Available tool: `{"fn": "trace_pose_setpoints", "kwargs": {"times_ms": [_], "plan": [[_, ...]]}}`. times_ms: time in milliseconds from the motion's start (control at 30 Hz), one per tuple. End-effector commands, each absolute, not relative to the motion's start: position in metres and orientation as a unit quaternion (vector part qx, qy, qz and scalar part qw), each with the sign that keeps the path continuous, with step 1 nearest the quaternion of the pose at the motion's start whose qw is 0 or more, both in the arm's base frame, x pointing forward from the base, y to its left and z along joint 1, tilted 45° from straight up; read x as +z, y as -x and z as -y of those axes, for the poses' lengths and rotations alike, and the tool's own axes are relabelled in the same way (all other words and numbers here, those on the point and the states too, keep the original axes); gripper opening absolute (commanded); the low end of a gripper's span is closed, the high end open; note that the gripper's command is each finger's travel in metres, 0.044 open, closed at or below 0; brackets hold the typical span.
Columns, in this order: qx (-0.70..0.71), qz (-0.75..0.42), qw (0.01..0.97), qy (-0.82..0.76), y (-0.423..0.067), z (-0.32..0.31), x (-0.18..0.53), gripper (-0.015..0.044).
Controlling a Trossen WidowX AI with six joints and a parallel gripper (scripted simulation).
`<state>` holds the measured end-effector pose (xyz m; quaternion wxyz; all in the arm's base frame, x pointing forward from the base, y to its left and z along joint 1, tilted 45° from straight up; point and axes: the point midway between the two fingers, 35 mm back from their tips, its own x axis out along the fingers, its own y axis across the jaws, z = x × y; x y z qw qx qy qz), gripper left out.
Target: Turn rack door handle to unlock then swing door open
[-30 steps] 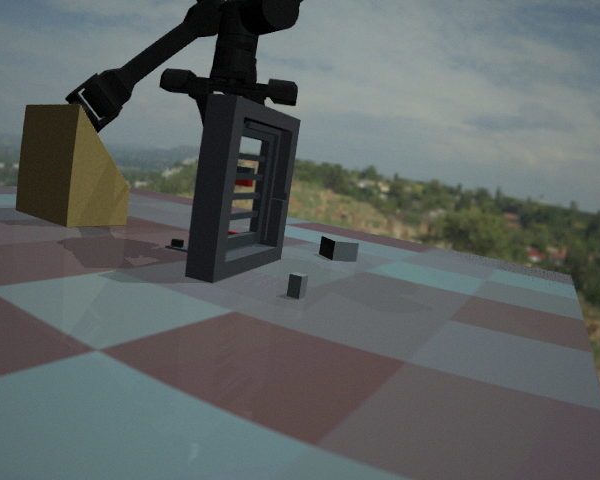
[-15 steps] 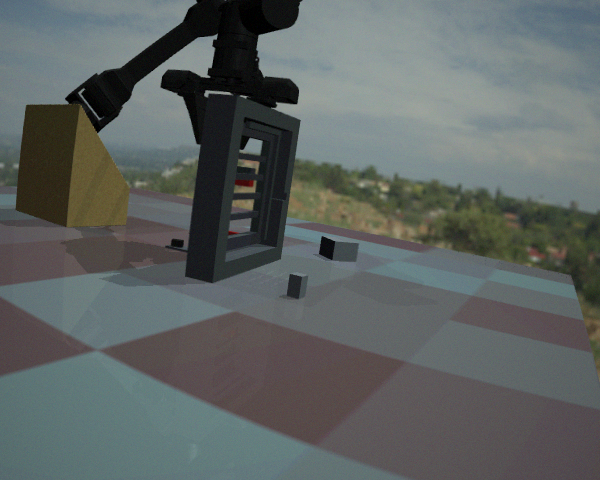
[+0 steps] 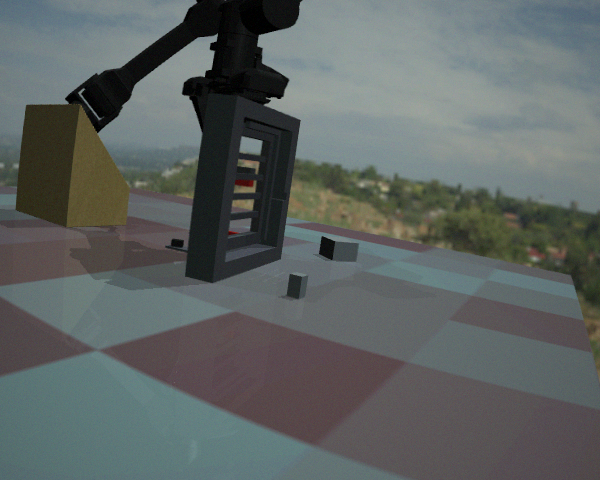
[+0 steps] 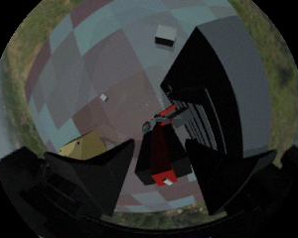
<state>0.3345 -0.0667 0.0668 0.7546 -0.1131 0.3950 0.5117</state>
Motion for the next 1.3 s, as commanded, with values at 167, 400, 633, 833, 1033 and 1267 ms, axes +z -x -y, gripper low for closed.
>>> {"fn": "trace_pose_setpoints", "kwargs": {"times_ms": [167, 400, 633, 833, 1033, 1267], "plan": [[0.416, -0.494, 0.762, -0.052, -0.3355, 0.0655, 0.0672, 0.0298], [0.325, -0.558, 0.742, -0.182, -0.3355, 0.0655, 0.0672, 0.0298], [0.224, -0.606, 0.699, -0.307, -0.3355, 0.0655, 0.0673, 0.0298], [0.131, -0.632, 0.646, -0.408, -0.3355, 0.0655, 0.0673, 0.0298], [0.036, -0.645, 0.578, -0.499, -0.3355, 0.0655, 0.0673, 0.0298], [-0.075, -0.641, 0.483, -0.591, -0.3354, 0.0655, 0.0673, 0.0298]]}}
